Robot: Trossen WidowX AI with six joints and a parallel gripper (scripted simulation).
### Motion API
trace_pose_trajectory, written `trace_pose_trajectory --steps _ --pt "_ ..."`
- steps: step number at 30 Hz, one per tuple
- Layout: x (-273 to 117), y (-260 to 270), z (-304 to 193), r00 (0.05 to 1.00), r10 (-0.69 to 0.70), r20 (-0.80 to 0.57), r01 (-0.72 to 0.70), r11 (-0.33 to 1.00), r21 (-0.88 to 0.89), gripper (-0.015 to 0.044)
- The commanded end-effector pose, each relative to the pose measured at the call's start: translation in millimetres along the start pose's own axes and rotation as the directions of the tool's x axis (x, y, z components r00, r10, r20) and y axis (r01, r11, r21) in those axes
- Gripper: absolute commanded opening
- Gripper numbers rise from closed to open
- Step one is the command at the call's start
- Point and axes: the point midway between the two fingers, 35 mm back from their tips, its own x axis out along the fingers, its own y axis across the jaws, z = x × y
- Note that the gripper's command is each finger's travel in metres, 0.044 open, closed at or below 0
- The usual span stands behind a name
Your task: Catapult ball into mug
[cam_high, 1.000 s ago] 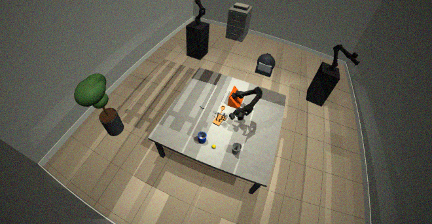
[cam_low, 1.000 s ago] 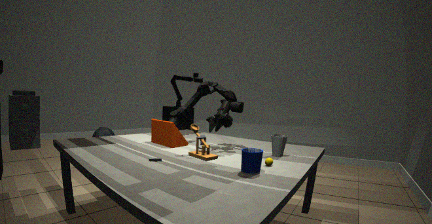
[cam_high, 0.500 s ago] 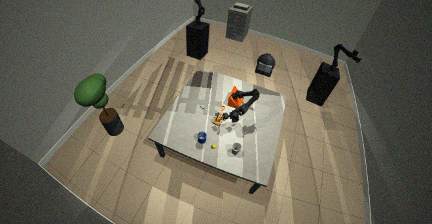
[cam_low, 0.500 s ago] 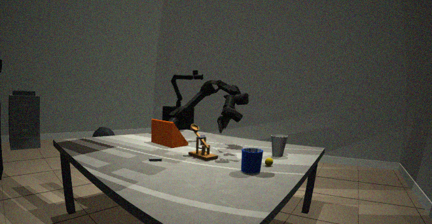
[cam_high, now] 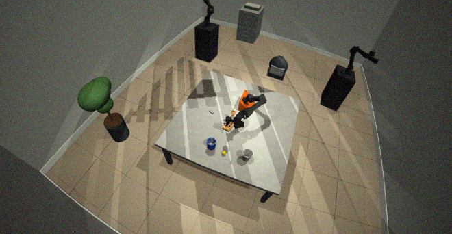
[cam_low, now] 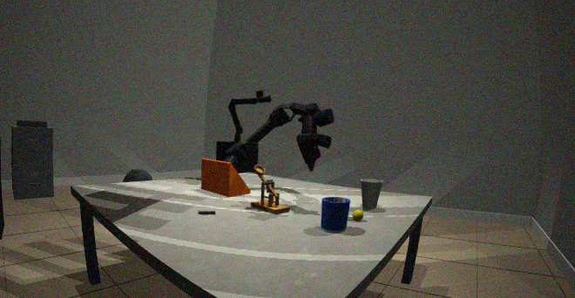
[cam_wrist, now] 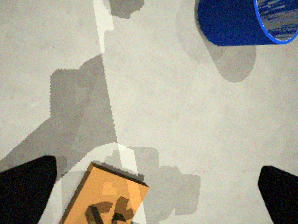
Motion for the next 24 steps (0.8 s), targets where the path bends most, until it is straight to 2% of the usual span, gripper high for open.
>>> trace_pose_trajectory --steps 1,14,24 --pt "-3 -24 13 0.998 0.016 0.068 -0.024 0.993 0.116 0.044" --pt "-16 -108 36 0.958 0.049 0.282 -0.175 0.879 0.443 0.044" --pt "-27 -166 43 0.908 0.056 0.415 -0.313 0.748 0.585 0.044"
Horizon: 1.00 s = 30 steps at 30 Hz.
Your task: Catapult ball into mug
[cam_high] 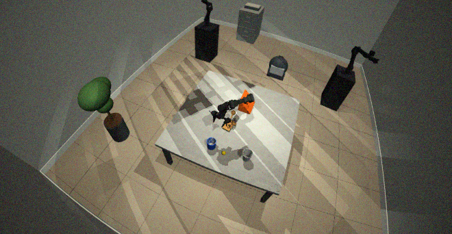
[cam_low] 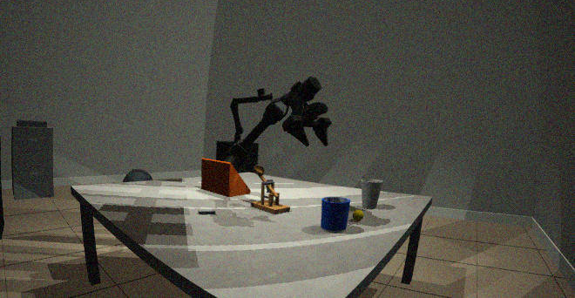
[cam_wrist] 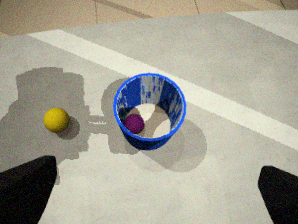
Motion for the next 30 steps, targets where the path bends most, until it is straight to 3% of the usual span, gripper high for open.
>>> trace_pose_trajectory --steps 1,30 --pt "-2.6 -7.0 9.7 0.999 0.025 0.024 -0.026 0.999 0.046 0.044" --pt "-6.2 -4.9 3.0 1.0 0.023 0.021 -0.024 0.999 0.039 0.044"
